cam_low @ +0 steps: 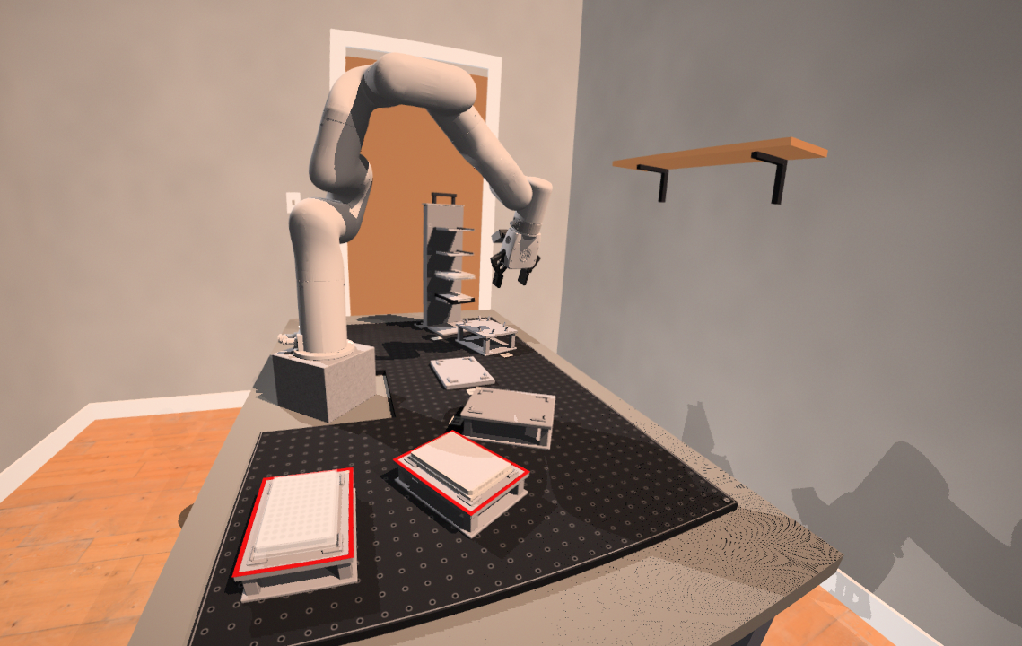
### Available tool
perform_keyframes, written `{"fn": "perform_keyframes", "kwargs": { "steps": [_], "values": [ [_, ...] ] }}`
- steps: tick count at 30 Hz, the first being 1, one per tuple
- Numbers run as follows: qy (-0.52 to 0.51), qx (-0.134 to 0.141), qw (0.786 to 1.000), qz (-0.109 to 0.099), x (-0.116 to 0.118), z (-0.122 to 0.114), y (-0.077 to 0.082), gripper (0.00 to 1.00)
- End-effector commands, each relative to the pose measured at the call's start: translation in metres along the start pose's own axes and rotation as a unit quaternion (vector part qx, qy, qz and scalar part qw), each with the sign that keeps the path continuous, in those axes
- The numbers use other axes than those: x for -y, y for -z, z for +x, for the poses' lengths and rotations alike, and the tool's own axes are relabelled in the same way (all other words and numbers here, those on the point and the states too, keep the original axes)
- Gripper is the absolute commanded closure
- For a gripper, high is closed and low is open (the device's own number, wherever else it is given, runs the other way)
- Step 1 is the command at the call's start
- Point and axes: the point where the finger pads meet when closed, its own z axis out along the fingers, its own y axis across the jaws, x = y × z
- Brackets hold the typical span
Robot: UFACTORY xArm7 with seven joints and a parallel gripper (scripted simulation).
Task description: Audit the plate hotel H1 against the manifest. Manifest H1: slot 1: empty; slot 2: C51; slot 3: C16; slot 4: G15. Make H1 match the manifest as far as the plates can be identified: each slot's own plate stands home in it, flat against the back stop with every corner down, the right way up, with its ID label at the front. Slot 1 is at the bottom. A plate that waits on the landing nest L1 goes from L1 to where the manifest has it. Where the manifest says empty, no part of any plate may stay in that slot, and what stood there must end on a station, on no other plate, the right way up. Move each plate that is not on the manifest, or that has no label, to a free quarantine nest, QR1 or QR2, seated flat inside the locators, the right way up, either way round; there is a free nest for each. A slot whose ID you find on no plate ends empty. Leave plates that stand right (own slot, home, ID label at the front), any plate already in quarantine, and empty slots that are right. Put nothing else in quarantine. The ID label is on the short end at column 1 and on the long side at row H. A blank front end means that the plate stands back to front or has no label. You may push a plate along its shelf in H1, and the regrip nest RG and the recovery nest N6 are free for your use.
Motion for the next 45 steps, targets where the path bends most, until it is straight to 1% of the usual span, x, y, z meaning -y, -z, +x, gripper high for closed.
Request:
{"fn": "perform_keyframes", "kwargs": {
  "steps": [1,7,9,24,26,41,43,45],
  "values": [
    [0.001,-0.034,0.999,-0.002,-0.001,-0.0001,0.0013,0.0],
    [0.001,-0.084,0.996,-0.001,-0.001,-0.0001,0.0013,0.0],
    [0.001,-0.084,0.996,-0.001,-0.001,-0.0001,0.0013,0.0],
    [0.001,-0.208,0.978,-0.001,-0.0008,-0.0001,0.0012,0.0],
    [0.001,-0.208,0.978,-0.001,-0.0008,-0.0001,0.0012,0.0],
    [0.001,-0.328,0.945,-0.001,-0.0007,-0.0001,0.0012,0.0],
    [0.001,-0.328,0.945,-0.001,-0.0007,-0.0001,0.0012,0.0],
    [0.001,-0.344,0.939,-0.001,-0.0007,-0.0001,0.0012,0.0]
  ]
}}
